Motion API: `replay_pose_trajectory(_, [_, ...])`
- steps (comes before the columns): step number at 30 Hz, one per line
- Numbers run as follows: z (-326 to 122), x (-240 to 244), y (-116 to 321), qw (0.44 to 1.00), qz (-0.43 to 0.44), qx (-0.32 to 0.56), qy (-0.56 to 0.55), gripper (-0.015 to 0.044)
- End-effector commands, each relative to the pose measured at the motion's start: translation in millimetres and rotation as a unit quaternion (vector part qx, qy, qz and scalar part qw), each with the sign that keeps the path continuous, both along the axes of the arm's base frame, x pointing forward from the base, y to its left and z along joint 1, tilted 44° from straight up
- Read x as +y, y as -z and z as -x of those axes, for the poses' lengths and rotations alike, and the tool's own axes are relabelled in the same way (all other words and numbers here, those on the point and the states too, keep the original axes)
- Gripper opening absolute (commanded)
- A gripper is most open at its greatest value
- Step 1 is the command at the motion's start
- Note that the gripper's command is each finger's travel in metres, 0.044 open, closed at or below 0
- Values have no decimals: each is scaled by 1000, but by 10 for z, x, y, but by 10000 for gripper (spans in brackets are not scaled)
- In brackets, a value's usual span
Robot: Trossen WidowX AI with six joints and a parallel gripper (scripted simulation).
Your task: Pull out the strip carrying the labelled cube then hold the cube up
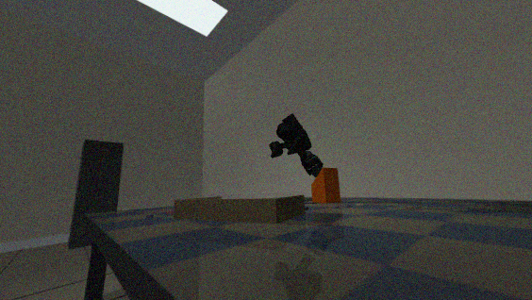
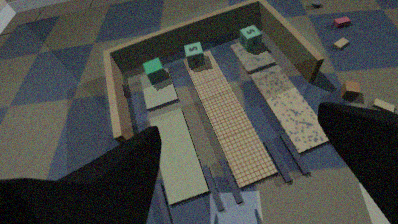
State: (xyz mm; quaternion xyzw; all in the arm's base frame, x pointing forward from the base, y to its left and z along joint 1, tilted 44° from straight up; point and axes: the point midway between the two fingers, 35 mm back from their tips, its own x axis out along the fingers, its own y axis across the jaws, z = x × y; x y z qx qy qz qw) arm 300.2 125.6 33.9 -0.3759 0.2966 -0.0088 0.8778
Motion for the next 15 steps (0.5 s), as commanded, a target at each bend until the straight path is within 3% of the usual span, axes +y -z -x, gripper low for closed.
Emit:
replay_pose_trajectory(1, [-31,-12,-26,1000,8,-1,1,400])
replay_pose_trajectory(4, [-31,-12,-26,1000,8,-1,1,400])
replay_pose_trajectory(15, [-551,-187,349,978,89,165,91,111])
